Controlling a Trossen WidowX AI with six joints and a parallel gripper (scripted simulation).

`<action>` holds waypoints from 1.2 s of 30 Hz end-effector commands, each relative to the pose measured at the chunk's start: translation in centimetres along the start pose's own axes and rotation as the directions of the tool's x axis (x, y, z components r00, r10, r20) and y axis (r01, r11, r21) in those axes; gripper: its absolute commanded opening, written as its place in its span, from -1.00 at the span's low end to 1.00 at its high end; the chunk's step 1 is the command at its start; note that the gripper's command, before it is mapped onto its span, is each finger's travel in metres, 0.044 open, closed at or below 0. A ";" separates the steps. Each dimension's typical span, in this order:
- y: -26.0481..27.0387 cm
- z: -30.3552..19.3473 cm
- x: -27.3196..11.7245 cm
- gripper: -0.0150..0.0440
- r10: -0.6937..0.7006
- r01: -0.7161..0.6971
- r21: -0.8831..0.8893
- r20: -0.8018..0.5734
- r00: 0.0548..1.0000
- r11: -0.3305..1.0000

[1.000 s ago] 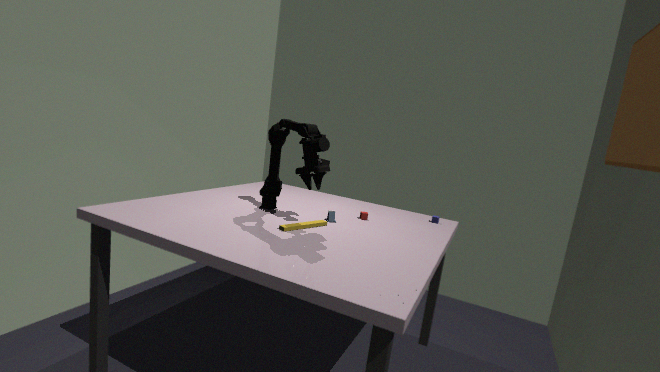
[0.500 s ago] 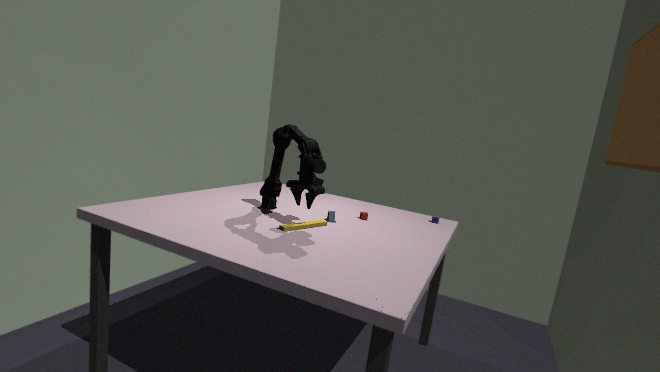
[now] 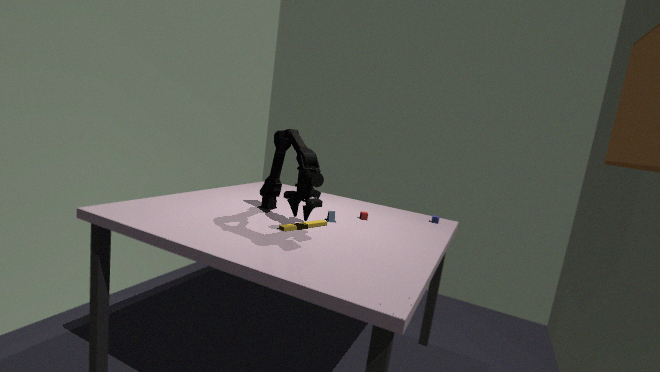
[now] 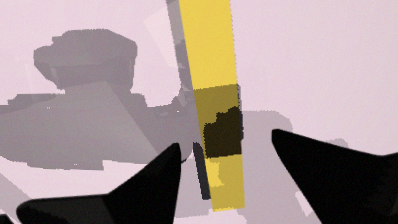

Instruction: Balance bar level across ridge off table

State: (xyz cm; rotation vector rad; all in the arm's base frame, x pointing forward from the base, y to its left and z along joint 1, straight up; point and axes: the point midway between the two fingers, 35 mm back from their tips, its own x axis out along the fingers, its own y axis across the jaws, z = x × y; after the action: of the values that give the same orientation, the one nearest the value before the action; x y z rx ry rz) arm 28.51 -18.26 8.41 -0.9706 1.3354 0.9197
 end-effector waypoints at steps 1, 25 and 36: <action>0.1 -0.1 0.9 0.58 0.006 -0.006 -0.004 -0.004 1.000 1.000; 0.1 -0.1 3.4 0.58 0.006 -0.006 -0.004 -0.004 1.000 1.000; 0.1 -0.1 3.4 0.58 0.006 -0.006 -0.004 -0.004 1.000 1.000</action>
State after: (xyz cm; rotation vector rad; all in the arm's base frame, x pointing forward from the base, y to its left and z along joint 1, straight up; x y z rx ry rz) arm 28.52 -18.28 5.02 -0.9680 1.3370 0.9231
